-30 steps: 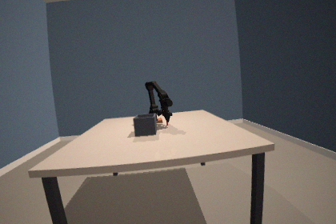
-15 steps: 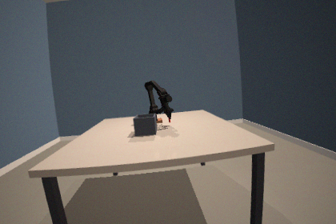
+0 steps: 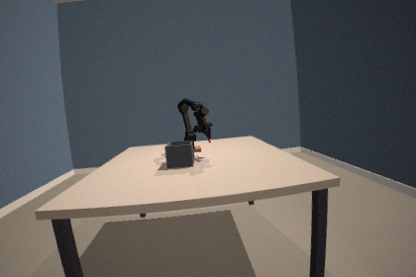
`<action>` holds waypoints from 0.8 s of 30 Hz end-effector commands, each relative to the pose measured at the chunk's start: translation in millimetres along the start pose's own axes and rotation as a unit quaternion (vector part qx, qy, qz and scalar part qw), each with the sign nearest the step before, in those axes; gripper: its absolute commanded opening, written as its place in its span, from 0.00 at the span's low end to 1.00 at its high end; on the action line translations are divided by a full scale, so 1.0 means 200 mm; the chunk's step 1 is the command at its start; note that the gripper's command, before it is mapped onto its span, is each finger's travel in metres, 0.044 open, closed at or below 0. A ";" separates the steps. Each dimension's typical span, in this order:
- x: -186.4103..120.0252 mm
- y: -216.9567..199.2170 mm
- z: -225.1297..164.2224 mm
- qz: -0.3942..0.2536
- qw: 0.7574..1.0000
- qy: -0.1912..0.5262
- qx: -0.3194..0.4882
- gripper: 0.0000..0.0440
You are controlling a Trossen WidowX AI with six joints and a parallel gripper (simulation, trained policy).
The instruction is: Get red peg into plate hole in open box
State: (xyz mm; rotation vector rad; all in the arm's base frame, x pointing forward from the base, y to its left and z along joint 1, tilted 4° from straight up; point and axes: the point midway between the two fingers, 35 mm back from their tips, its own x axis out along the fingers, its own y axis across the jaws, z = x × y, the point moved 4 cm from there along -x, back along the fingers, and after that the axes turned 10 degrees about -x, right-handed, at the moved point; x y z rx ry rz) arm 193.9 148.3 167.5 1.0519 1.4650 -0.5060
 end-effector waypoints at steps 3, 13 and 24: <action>-0.15 0.04 0.05 0.034 0.999 -0.022 -0.009 0.00; -0.35 0.07 0.19 0.060 0.995 -0.075 -0.006 0.00; -0.44 0.05 0.37 0.045 0.992 -0.118 0.018 0.00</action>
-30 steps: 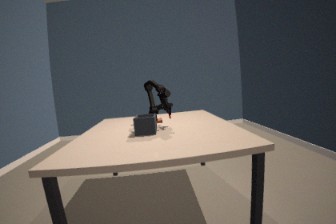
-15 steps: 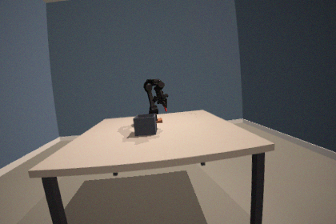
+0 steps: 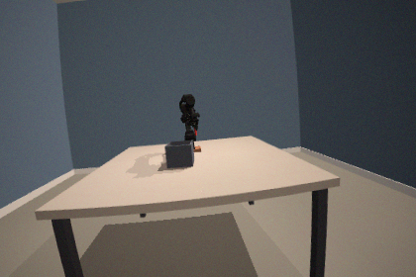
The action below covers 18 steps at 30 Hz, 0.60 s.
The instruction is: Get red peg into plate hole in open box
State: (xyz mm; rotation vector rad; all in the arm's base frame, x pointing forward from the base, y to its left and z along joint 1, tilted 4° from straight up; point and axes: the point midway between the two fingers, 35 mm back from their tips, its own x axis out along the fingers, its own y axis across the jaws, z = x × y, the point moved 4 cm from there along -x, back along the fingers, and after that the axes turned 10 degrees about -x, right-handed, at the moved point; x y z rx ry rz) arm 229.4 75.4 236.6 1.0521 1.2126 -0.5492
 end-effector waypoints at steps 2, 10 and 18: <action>-0.01 0.00 0.08 -0.011 1.000 -0.016 0.008 0.00; 0.00 -0.01 0.21 -0.030 0.999 -0.027 0.023 0.00; 0.02 0.00 0.32 -0.047 0.998 -0.030 0.035 0.00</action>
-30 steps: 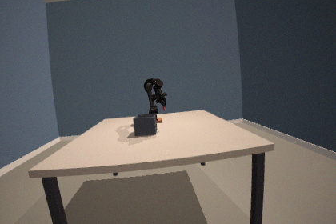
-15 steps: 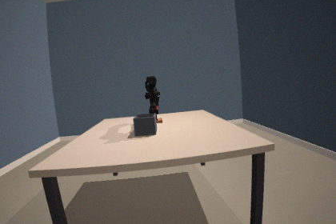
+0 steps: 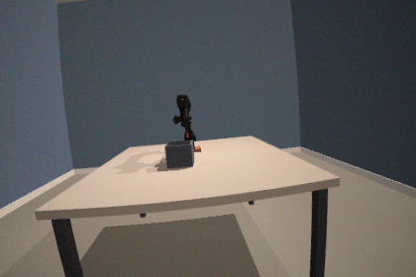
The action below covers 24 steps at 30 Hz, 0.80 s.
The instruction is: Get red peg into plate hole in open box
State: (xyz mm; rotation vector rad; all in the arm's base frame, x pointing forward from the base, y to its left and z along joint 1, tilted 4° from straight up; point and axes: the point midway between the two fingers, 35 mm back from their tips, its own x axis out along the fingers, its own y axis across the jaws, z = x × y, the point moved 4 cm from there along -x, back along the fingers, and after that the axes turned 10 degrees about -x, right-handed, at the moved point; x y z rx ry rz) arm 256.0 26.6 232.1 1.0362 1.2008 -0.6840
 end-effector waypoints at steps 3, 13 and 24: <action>0.02 0.01 0.08 -0.010 1.000 0.000 0.005 0.00; 0.09 0.03 0.20 -0.025 1.000 0.006 0.010 0.00; 0.22 0.04 0.30 -0.041 0.999 0.018 0.009 0.00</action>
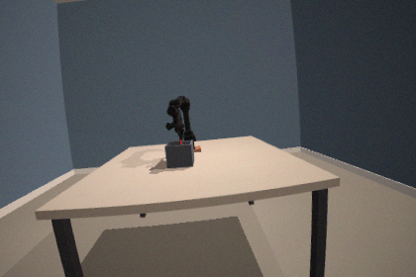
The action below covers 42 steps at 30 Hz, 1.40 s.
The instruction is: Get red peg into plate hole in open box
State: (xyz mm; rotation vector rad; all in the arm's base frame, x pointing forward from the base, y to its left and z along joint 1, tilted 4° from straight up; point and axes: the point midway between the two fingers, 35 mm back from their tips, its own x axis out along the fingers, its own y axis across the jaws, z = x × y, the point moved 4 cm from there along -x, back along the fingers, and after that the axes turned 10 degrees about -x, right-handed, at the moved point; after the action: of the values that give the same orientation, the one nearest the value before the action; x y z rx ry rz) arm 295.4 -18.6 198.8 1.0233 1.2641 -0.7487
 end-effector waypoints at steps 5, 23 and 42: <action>0.10 0.02 0.05 -0.005 1.000 0.012 -0.008 0.00; 0.33 0.09 0.09 -0.005 0.998 0.036 -0.046 0.00; 0.43 0.07 0.13 -0.036 0.996 0.057 -0.064 0.32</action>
State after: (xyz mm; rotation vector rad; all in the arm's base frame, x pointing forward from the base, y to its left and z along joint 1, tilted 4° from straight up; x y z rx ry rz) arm 331.3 -22.1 128.0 0.9282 1.4028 -0.6606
